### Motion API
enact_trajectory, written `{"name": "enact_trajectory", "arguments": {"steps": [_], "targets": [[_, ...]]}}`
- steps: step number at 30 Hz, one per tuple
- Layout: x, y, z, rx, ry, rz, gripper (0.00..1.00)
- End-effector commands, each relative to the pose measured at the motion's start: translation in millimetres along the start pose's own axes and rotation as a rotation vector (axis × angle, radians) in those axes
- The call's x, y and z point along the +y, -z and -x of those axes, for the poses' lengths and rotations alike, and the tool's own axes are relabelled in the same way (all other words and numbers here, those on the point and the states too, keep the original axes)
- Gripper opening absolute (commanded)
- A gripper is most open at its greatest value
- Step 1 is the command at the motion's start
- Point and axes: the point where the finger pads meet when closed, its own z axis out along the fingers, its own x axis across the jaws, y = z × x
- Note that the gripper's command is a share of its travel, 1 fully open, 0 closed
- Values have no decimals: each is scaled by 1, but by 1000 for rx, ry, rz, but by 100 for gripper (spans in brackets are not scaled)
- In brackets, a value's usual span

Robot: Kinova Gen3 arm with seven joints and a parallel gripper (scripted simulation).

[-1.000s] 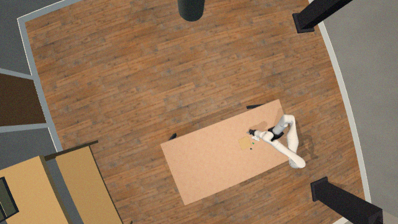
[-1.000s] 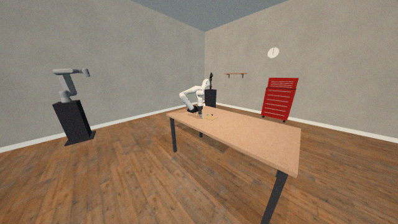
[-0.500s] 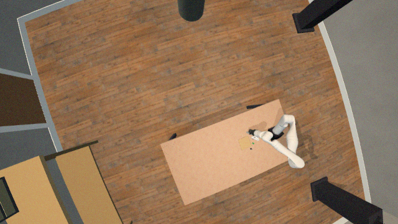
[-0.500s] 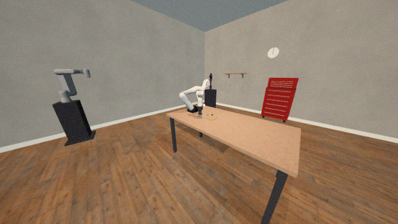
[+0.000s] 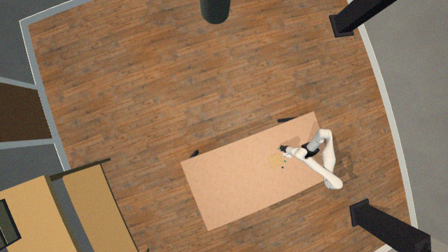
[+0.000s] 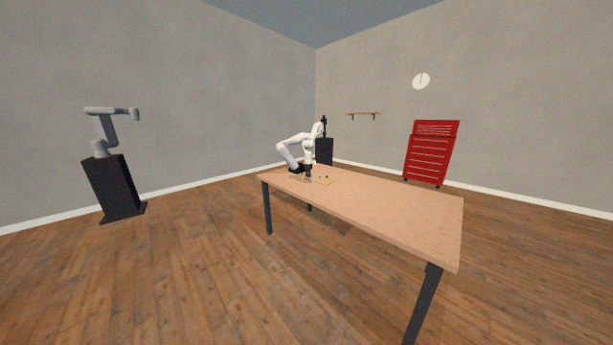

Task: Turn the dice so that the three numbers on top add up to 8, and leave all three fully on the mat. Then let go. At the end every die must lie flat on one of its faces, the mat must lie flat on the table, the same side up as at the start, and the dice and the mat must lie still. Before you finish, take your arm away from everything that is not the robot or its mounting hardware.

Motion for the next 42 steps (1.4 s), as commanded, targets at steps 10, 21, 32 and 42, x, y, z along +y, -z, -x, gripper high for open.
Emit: {"name": "enact_trajectory", "arguments": {"steps": [10,21,32,42], "targets": [[2,-1,-1,5,3,1,64],[2,-1,-1,5,3,1,34],[2,-1,-1,5,3,1,34],[2,-1,-1,5,3,1,34]]}}
